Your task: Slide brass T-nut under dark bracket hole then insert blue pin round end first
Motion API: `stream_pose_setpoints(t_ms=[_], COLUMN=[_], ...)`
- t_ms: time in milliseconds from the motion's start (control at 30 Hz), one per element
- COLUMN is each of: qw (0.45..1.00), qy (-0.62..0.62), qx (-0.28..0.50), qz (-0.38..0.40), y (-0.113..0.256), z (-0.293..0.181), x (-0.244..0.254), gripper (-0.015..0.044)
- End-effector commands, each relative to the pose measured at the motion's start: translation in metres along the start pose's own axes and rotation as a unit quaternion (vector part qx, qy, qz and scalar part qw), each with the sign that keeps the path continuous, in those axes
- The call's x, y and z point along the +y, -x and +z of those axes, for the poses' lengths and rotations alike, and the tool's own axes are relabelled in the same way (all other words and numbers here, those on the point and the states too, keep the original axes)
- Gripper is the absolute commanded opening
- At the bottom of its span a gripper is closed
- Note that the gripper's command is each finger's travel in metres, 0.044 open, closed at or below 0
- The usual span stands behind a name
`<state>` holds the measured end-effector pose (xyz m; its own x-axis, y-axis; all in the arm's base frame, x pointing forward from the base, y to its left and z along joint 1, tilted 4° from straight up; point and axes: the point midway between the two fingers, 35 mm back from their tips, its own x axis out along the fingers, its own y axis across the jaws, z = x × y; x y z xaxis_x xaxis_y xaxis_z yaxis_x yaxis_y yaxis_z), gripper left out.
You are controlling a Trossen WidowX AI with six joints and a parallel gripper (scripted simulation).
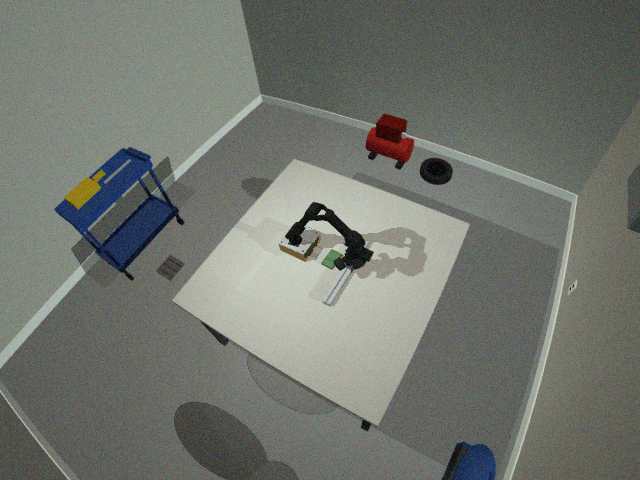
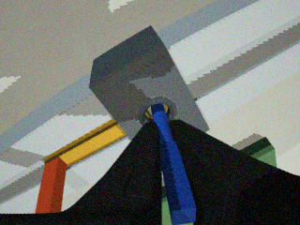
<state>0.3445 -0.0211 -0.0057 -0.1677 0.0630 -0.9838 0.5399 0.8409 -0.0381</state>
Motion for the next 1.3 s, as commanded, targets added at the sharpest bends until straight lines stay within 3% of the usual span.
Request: stream_pose_setpoints(t_ms=[0,133,333,633,1267], qw=[1.000,1.000,1.000,1.000,1.000], qy=[0.000,0.000,0.000,0.000,0.000], qx=[0.000,0.000,0.000,0.000,0.000], qz=[0.000,0.000,0.000,0.000,0.000], y=[0.000,0.000,0.004,0.055,0.056], z=[0.000,0.000,0.000,-0.008,-0.008], x=[0.000,0.000,0.000,-0.003,-0.003], gripper=[0.0060,0.0160,0.0160,0.0160,0.0160])
